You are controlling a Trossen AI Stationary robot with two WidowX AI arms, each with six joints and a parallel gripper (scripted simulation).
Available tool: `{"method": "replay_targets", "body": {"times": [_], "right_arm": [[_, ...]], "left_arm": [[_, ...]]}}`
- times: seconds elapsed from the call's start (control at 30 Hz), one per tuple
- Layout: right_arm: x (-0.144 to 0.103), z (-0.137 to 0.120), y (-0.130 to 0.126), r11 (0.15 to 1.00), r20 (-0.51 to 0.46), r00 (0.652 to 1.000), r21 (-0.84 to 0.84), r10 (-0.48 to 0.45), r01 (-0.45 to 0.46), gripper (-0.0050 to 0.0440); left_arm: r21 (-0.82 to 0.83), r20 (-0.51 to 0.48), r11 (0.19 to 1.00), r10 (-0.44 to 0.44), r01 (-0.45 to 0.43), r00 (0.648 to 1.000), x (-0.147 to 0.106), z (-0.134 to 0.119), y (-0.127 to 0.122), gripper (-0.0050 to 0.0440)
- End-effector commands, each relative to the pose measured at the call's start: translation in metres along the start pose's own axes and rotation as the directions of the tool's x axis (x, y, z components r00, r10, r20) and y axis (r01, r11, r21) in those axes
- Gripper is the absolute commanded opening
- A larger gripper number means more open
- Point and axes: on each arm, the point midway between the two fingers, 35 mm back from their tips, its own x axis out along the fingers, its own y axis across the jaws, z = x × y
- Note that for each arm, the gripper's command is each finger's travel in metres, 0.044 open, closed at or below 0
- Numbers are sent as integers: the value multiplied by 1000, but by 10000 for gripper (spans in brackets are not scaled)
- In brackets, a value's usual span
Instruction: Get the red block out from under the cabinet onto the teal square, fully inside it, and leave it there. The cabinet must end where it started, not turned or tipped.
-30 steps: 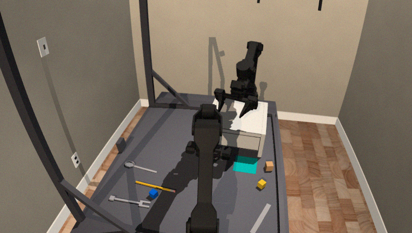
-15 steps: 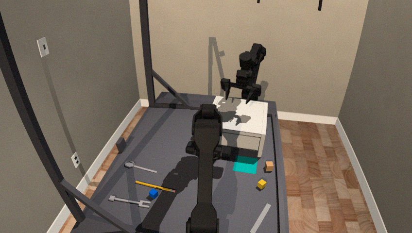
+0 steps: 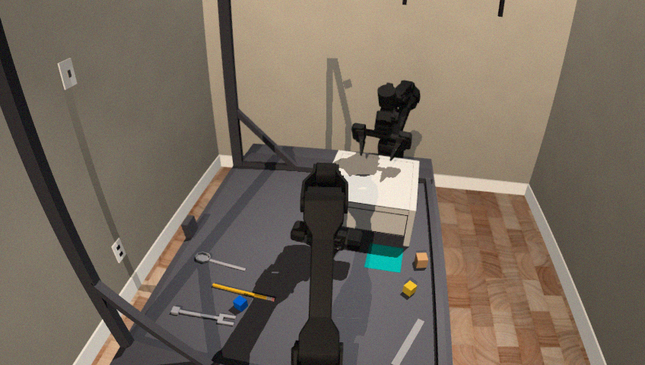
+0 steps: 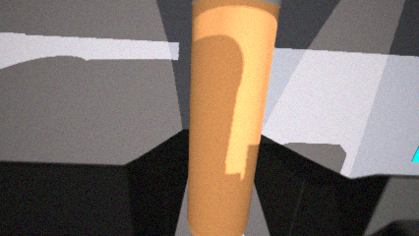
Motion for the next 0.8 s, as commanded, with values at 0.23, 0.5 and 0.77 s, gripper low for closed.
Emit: {"method": "replay_targets", "body": {"times": [0.23,0.5,0.77], "right_arm": [[-12,8,1,1000,39,999,-1,6,-6,109],[-5,7,0,1000,25,1000,-1,3,-3,109],[-16,8,-13,1000,46,999,-2,7,-7,109]], "left_arm": [[-1,18,1000,3,-3,1000,-7,3,0,440],[-1,18,1000,3,-3,1000,-7,3,0,440],[-1,18,1000,3,-3,1000,-7,3,0,440]]}}
